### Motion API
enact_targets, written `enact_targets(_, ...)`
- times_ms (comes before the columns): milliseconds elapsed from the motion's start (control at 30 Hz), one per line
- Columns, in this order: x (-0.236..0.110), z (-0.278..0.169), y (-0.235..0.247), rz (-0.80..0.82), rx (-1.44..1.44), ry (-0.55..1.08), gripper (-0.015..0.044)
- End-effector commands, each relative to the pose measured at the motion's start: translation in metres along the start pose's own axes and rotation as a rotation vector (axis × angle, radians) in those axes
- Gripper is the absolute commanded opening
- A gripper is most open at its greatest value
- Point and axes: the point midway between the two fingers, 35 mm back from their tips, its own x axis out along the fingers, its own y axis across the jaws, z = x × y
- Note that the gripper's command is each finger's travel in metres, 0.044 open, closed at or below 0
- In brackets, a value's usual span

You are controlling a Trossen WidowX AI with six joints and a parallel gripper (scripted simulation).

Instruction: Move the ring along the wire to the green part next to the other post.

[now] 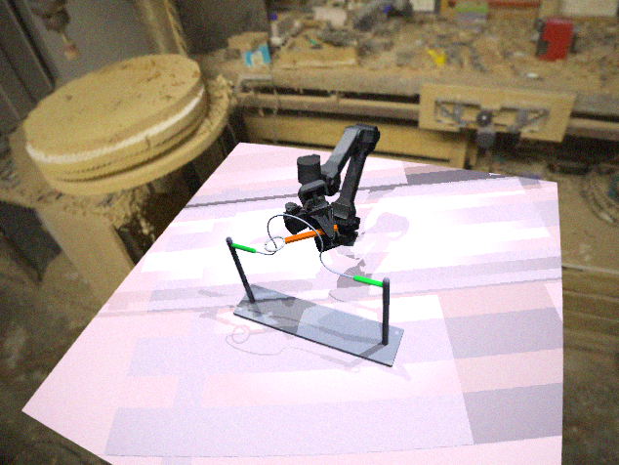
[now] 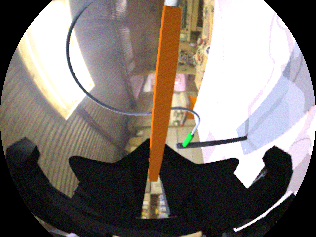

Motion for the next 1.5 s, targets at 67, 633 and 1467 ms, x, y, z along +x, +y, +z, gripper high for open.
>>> enact_targets(67,-0.001,0.002,0.017,0.052,0.065,-0.005,-0.015)
enact_targets(633,-0.002,0.004,0.027,0.008,0.024,-0.003,-0.015)
enact_targets(1467,-0.003,0.005,0.015,-0.221,-0.227,0.004,-0.015)
